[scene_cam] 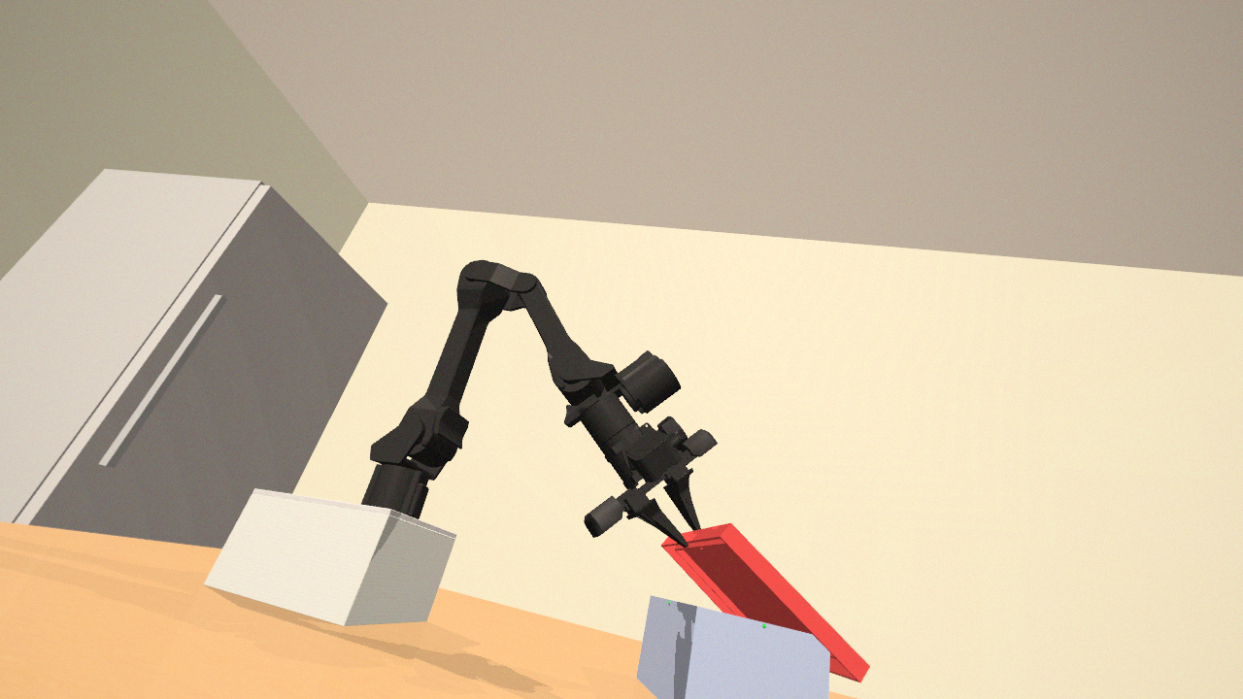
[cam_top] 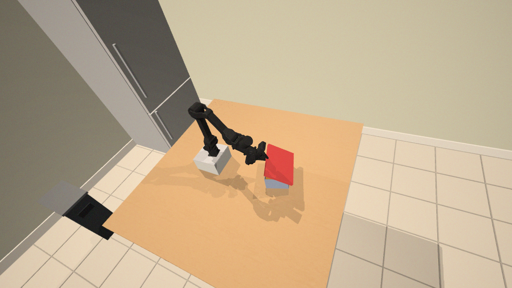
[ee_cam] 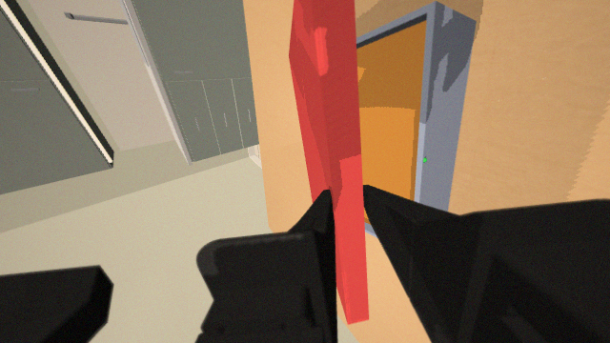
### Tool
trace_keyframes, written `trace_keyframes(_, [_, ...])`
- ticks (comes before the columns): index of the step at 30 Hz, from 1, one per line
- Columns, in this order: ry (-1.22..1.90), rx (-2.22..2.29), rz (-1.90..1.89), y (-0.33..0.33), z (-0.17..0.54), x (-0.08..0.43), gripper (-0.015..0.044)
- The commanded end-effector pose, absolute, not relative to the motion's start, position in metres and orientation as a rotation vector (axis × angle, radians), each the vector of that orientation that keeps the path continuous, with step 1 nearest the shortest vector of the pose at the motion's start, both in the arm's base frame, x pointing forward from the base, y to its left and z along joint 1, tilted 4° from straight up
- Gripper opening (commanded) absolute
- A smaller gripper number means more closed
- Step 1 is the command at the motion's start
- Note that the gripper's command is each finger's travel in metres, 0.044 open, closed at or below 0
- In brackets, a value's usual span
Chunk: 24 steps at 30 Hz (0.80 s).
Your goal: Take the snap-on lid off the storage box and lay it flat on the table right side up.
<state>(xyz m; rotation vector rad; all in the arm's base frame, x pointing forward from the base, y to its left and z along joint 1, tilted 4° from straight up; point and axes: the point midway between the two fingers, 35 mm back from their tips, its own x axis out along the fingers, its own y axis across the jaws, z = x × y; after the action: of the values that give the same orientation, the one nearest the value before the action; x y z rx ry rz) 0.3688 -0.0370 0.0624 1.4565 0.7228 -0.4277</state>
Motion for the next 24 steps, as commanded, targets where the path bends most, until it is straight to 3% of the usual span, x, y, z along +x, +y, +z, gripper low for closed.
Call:
trace_keyframes(1, [0.709,1.458,-0.424,-0.038,0.073,0.376,0.0000])
trace_keyframes(24, [0.708,1.458,-0.423,-0.035,0.103,0.394,0.0000])
